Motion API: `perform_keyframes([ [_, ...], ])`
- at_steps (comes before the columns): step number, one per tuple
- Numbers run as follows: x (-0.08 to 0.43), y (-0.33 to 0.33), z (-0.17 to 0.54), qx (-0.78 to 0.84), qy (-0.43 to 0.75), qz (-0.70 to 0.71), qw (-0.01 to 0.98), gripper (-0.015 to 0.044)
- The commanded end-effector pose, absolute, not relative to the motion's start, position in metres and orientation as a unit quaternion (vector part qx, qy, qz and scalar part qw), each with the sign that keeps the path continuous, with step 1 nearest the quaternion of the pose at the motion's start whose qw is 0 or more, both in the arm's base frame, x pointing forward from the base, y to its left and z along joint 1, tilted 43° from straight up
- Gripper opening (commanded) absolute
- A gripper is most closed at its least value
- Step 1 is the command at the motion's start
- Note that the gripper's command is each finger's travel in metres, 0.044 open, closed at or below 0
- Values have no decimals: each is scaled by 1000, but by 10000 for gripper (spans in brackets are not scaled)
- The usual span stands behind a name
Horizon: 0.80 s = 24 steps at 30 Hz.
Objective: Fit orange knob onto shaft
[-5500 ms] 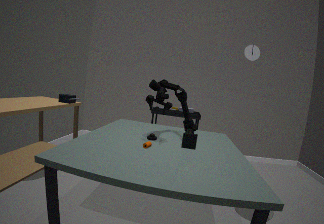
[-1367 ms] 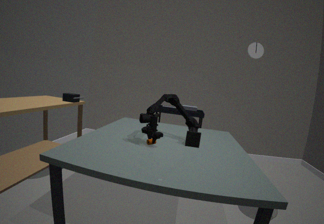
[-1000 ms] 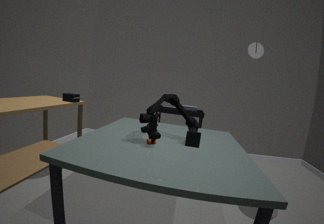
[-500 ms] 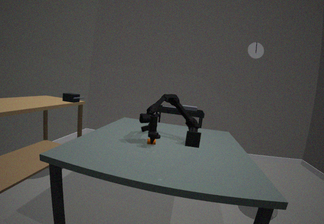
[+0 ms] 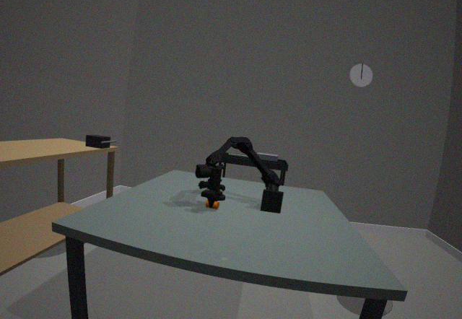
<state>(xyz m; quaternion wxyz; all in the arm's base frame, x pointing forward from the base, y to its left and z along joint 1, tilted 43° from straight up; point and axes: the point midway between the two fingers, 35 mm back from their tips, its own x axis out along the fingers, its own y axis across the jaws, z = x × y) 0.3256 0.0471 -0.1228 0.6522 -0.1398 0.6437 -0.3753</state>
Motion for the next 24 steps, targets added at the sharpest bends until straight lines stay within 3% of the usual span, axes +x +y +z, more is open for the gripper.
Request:
perform_keyframes([
  [1, 327, 49, -122, -92, 617, -417, 661, 179],
  [24, 327, 49, -122, 49, 516, -537, 666, 179],
])
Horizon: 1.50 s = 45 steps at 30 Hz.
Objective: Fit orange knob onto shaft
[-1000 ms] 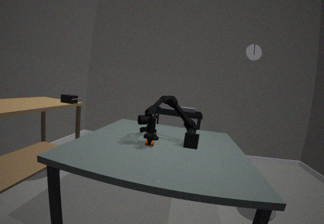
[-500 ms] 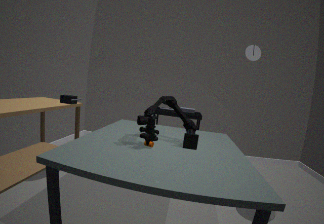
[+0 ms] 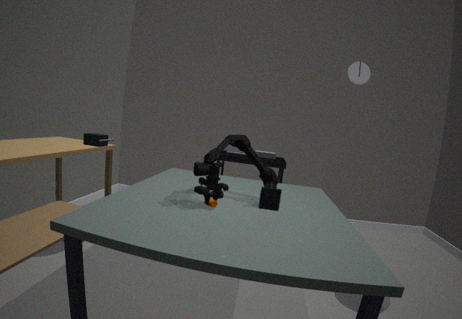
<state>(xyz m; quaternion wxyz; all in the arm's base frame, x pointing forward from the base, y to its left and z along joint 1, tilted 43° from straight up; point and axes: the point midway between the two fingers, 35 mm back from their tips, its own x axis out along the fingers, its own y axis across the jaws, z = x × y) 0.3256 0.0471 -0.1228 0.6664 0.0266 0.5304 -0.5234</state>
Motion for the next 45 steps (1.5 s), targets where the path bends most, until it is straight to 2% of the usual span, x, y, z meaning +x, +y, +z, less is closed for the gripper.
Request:
perform_keyframes([
  [1, 327, 49, -122, 49, 516, -537, 666, 179],
  [7, 327, 49, -122, 65, 502, -549, 665, 179],
  [23, 327, 49, -122, 236, 341, -662, 624, 179],
  [32, 327, 49, -122, 250, 327, -669, 619, 179],
  [45, 327, 49, -122, 377, 175, -724, 551, 179],
])
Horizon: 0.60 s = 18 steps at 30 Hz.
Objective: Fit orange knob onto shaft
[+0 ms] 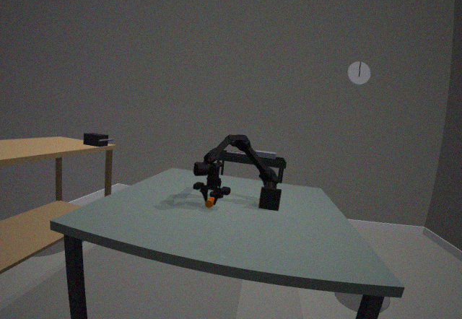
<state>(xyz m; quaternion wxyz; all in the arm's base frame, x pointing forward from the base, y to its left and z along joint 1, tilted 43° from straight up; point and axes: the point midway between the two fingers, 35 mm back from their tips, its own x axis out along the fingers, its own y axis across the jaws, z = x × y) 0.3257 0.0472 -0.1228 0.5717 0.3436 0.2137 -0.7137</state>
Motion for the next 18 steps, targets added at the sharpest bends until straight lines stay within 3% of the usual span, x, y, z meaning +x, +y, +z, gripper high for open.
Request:
perform_keyframes([
  [1, 327, 49, -122, 386, 163, -726, 545, 179],
  [18, 325, 40, -133, 408, 133, -733, 528, 179],
])
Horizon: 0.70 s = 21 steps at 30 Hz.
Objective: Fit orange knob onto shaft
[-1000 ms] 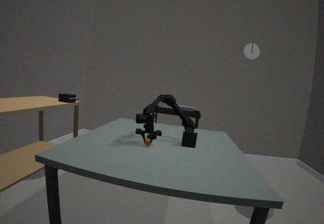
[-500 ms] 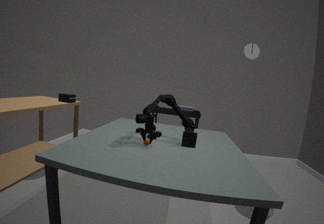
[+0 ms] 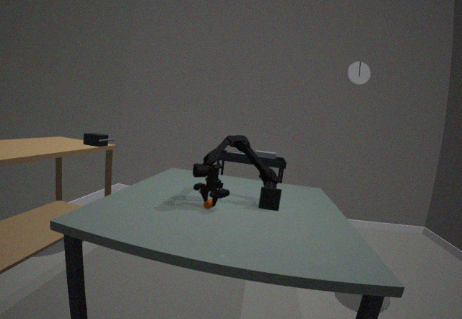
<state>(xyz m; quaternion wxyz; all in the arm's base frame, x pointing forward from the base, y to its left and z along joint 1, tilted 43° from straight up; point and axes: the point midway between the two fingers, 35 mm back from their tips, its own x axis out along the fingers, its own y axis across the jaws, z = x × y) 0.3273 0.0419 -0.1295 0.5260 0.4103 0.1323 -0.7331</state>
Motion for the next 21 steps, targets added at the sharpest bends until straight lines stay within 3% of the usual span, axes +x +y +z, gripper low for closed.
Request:
perform_keyframes([
  [1, 325, 40, -133, 408, 133, -733, 528, 179],
  [4, 327, 41, -131, 410, 132, -734, 525, 258],
  [21, 327, 41, -131, 410, 132, -734, 525, 260],
])
